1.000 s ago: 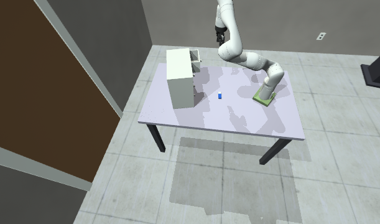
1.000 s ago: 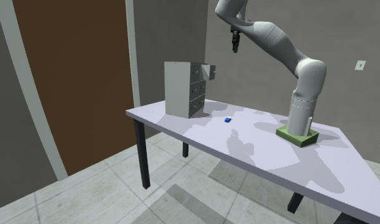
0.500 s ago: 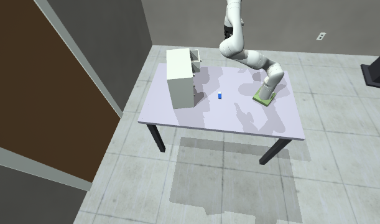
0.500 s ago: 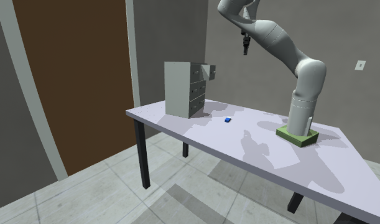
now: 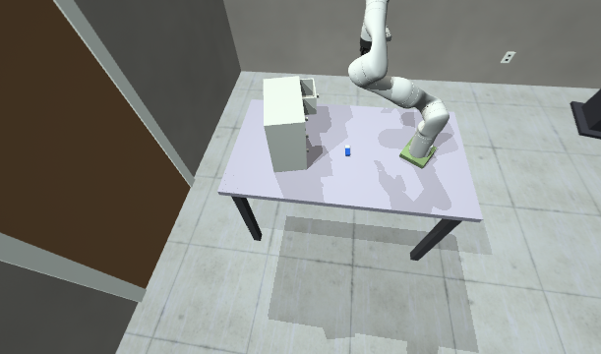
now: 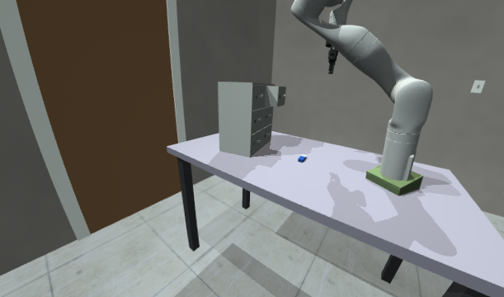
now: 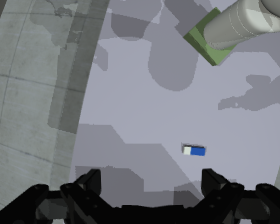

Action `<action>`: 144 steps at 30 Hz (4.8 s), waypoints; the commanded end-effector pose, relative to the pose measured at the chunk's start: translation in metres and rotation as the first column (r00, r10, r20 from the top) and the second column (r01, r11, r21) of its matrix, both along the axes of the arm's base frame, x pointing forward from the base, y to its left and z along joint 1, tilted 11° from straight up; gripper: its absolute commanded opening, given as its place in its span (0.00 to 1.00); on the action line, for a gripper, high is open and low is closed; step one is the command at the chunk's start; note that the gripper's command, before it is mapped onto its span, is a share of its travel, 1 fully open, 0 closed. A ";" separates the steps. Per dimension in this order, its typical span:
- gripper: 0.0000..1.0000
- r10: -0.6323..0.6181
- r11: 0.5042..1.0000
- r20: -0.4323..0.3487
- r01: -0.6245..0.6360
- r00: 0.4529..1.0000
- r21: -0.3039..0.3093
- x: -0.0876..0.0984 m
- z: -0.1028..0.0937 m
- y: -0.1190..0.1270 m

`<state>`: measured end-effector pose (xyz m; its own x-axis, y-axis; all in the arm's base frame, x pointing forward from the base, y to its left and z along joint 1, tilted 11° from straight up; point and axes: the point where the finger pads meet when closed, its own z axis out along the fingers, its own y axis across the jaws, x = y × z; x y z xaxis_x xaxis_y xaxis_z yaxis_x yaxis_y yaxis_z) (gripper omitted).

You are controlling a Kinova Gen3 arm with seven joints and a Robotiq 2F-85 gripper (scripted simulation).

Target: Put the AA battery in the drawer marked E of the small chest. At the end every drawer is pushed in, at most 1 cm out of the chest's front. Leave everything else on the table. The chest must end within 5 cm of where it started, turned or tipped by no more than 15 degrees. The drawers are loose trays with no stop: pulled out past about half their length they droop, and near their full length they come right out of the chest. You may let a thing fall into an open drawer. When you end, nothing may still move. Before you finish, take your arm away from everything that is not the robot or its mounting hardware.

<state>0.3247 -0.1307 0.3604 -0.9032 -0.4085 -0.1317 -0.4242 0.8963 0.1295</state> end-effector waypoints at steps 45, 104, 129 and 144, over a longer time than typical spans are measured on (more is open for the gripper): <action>1.00 -0.146 0.963 0.509 0.005 0.848 0.268 0.039 -0.044 0.025; 1.00 -0.372 0.871 0.807 -0.128 0.459 0.475 0.079 -0.087 0.049; 0.00 -0.372 0.871 0.807 -0.128 0.459 0.475 0.079 -0.087 0.049; 0.00 -0.372 0.871 0.807 -0.128 0.459 0.475 0.099 -0.091 0.059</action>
